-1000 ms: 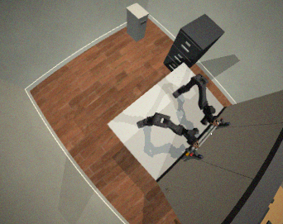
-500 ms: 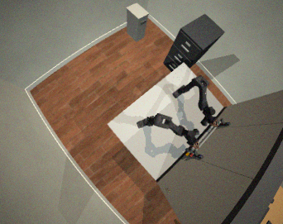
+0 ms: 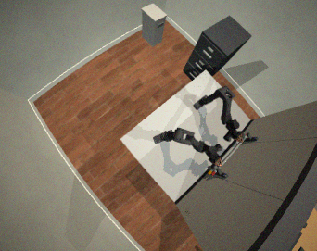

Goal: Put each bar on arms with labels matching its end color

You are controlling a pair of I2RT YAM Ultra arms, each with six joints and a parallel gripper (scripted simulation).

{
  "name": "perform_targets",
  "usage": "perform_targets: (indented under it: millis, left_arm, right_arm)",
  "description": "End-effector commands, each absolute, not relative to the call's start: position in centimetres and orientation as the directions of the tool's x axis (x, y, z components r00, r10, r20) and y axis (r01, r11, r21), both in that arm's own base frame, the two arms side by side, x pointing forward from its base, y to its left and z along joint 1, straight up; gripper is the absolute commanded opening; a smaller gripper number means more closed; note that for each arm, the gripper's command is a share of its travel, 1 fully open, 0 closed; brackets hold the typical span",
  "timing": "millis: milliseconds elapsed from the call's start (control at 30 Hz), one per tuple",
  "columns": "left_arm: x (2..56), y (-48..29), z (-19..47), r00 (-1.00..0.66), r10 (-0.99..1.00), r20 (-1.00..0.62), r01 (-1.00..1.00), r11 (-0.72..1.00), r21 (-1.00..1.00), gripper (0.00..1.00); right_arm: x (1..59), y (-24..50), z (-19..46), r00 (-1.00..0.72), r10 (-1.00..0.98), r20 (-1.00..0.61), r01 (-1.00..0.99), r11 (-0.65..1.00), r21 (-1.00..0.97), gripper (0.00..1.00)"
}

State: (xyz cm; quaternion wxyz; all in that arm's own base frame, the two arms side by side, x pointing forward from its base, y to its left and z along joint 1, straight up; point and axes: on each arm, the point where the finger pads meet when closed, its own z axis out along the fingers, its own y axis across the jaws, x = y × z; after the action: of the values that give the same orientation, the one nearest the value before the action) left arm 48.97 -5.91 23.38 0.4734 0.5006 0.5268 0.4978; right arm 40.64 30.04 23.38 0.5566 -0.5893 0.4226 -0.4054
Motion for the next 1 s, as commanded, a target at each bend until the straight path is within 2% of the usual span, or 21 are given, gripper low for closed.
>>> perform_targets:
  millis: [0,833,967]
  left_arm:
    - [49.1,-5.6,24.6,-0.054,0.999,-0.001,0.0,0.001,1.0,0.0]
    - [49.1,-5.6,23.6,-0.054,0.999,0.0,0.0,0.0,1.0,0.0]
    - [49.1,-5.6,23.6,-0.054,0.999,0.0,0.001,0.0,1.0,0.06]
  right_arm:
    - [40.8,29.9,24.6,0.316,-0.949,0.004,0.001,-0.004,-1.0,0.0]
    - [40.8,29.9,23.6,0.316,-0.949,0.001,0.0,-0.001,-1.0,0.0]
    - [40.8,29.9,23.6,0.316,-0.949,0.0,0.0,0.0,-1.0,0.05]
